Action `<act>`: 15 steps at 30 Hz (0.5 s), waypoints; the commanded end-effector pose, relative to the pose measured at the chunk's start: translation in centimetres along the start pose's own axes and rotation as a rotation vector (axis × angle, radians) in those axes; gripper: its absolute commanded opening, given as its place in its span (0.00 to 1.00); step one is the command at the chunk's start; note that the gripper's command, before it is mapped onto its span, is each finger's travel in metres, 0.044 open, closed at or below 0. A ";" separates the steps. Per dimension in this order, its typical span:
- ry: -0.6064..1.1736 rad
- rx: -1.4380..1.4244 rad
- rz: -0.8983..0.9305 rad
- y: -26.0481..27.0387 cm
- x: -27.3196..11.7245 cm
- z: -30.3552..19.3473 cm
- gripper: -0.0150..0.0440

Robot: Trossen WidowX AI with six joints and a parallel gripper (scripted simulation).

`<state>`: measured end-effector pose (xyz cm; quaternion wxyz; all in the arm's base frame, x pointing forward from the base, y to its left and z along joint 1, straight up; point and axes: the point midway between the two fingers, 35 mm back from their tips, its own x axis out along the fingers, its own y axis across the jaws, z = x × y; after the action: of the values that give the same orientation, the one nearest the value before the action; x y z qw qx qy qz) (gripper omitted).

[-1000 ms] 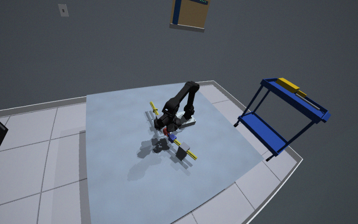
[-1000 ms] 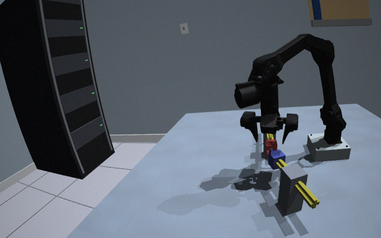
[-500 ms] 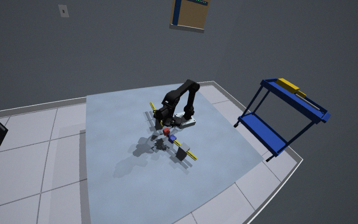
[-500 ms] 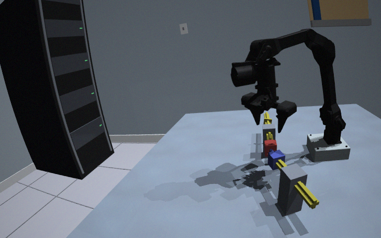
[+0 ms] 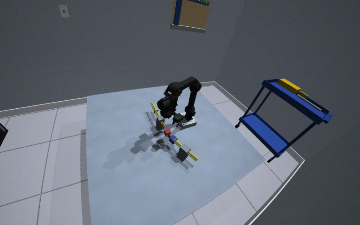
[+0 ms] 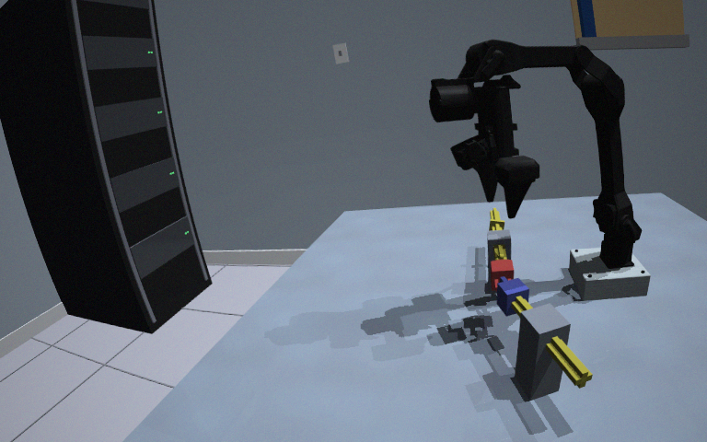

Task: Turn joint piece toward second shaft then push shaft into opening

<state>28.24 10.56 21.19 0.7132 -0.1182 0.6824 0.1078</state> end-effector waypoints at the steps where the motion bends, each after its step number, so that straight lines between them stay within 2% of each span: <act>1: -0.007 0.073 0.013 0.0 -0.8 -0.1 1.00; 6: -0.005 0.093 0.013 -0.5 -0.5 -0.2 1.00; 15: 0.020 0.352 0.019 -6.3 2.7 -2.1 1.00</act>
<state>28.61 5.02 19.48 0.7194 -0.0092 0.6944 0.0105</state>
